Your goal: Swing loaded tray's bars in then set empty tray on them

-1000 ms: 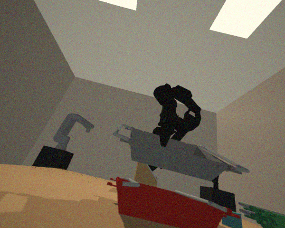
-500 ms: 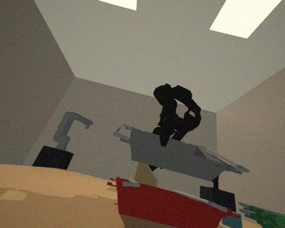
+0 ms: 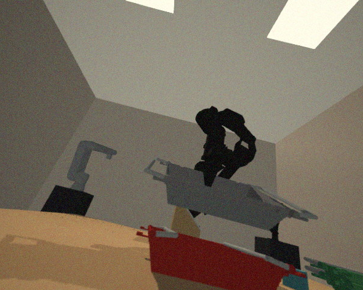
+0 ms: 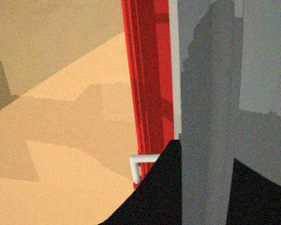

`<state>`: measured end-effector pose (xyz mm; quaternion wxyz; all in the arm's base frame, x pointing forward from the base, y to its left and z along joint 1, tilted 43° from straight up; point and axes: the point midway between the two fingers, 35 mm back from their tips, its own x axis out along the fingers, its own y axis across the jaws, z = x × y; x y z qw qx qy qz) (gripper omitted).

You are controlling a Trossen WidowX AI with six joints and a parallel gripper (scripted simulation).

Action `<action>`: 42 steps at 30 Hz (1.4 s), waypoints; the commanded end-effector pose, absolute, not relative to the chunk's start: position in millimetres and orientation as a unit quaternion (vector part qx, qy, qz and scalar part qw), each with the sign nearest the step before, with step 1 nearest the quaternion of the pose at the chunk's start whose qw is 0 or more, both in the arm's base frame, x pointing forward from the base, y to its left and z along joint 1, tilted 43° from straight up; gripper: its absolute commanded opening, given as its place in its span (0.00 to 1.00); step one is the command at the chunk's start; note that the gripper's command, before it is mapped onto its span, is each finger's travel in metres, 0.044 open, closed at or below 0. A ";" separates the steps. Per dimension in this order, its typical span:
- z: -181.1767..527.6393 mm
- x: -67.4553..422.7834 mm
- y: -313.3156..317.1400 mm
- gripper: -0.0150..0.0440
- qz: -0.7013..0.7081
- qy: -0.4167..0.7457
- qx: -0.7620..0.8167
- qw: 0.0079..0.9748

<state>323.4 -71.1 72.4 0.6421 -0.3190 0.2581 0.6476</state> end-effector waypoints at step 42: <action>33.2 316.9 -38.6 0.25 0.642 0.252 -0.322 0.649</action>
